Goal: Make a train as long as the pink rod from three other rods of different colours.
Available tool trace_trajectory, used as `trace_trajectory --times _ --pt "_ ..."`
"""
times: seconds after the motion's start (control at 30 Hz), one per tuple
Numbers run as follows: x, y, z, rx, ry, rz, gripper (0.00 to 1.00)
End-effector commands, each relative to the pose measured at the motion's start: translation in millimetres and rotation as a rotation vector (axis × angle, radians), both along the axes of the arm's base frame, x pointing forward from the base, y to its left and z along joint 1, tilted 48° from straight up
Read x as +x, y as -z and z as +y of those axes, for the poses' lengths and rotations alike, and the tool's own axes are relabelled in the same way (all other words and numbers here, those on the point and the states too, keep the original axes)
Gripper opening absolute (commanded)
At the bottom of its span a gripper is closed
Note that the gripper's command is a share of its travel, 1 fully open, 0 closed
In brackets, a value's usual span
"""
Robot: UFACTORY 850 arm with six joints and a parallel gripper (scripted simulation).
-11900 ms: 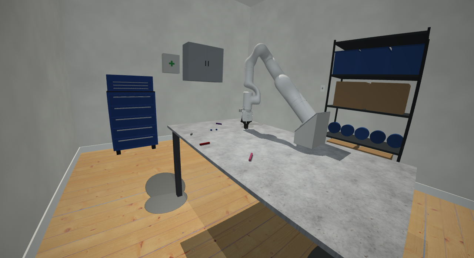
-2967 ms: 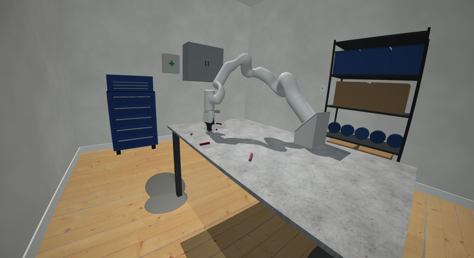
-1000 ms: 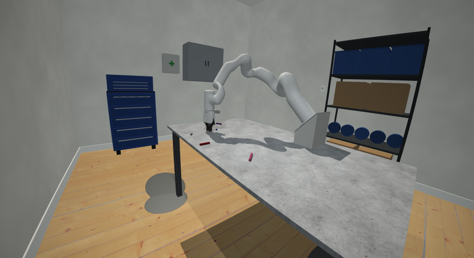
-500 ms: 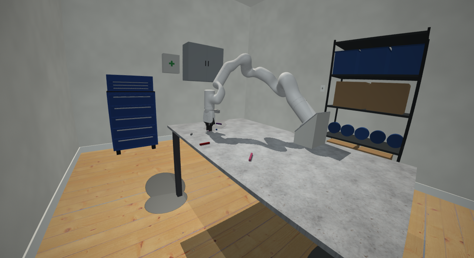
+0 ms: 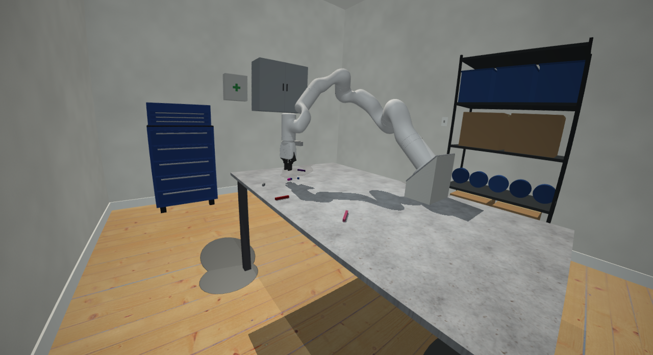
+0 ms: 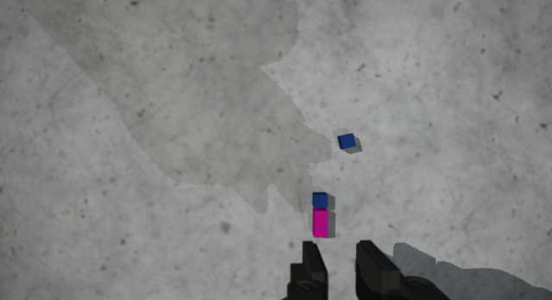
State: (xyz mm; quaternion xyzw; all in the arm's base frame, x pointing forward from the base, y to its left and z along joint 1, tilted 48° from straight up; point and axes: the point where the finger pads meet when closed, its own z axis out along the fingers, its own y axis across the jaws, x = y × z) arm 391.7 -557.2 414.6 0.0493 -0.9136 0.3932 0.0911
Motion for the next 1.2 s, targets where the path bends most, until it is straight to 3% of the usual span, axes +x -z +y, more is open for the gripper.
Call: trace_trajectory --times 0.0,0.27,0.3,1.17 --pt "2.0 -11.0 11.8 0.0 0.0 0.0 0.24" --pt "3.5 -19.0 20.5 0.0 0.0 0.0 0.24" --pt "3.5 -19.0 20.5 0.0 0.0 0.0 1.0" --pt "2.1 -19.7 19.5 0.002 -0.008 0.009 1.0"
